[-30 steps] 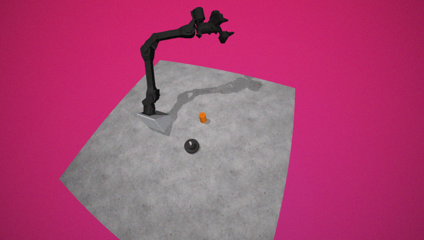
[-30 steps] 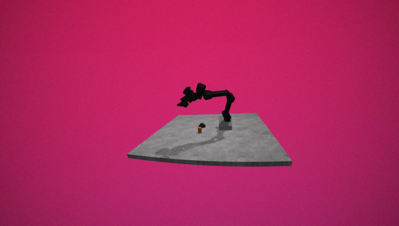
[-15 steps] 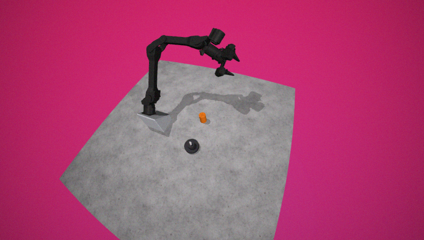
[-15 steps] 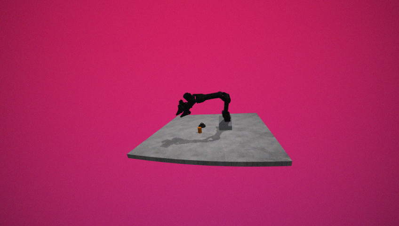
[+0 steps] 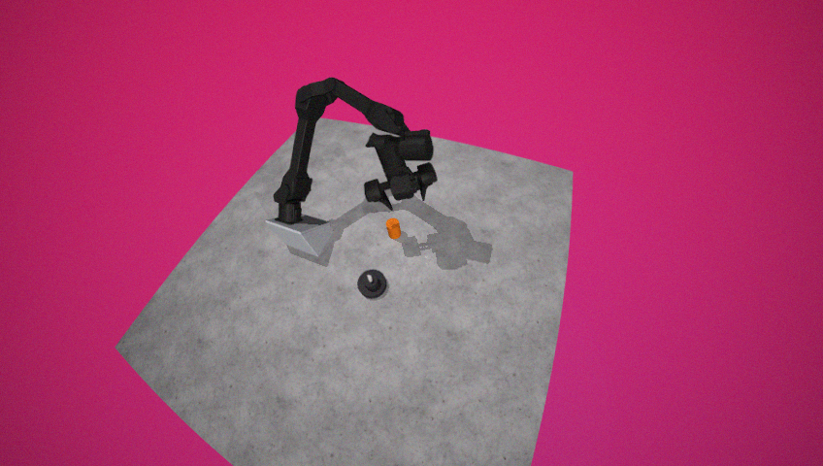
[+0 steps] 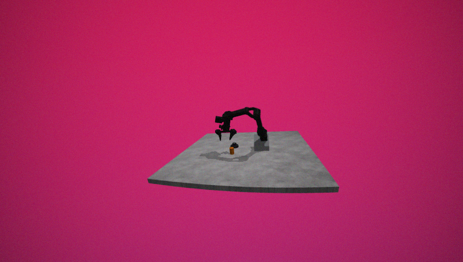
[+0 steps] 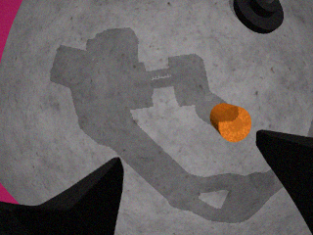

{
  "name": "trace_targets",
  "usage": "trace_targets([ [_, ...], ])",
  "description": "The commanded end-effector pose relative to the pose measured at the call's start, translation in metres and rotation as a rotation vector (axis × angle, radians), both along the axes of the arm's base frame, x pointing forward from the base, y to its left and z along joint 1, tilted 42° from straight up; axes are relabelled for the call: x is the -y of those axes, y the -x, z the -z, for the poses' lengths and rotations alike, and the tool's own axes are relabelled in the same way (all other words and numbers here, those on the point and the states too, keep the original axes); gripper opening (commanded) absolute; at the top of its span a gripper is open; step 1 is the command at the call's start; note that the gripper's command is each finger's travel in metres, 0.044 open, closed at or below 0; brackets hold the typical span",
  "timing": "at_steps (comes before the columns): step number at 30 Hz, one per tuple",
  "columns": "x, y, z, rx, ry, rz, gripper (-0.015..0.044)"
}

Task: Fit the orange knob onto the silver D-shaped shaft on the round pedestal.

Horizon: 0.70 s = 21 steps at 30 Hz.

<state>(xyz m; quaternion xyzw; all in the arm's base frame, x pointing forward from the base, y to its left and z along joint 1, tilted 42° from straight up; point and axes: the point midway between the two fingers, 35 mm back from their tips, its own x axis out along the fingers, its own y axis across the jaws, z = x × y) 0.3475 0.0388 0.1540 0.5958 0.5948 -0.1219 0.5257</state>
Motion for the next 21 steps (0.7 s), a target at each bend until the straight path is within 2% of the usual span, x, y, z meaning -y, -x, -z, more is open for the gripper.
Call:
trace_targets([
  [1,0.009,0.045,0.033,-0.296,-0.111,0.047,0.0440],
  [11,0.007,0.043,0.032,-0.307,-0.116,0.049,0.0440],
  [15,-0.017,0.040,0.053,-0.307,-0.117,0.049,0.0440],
  [21,-0.020,0.040,0.056,-0.307,-0.118,0.049,0.0440],
])
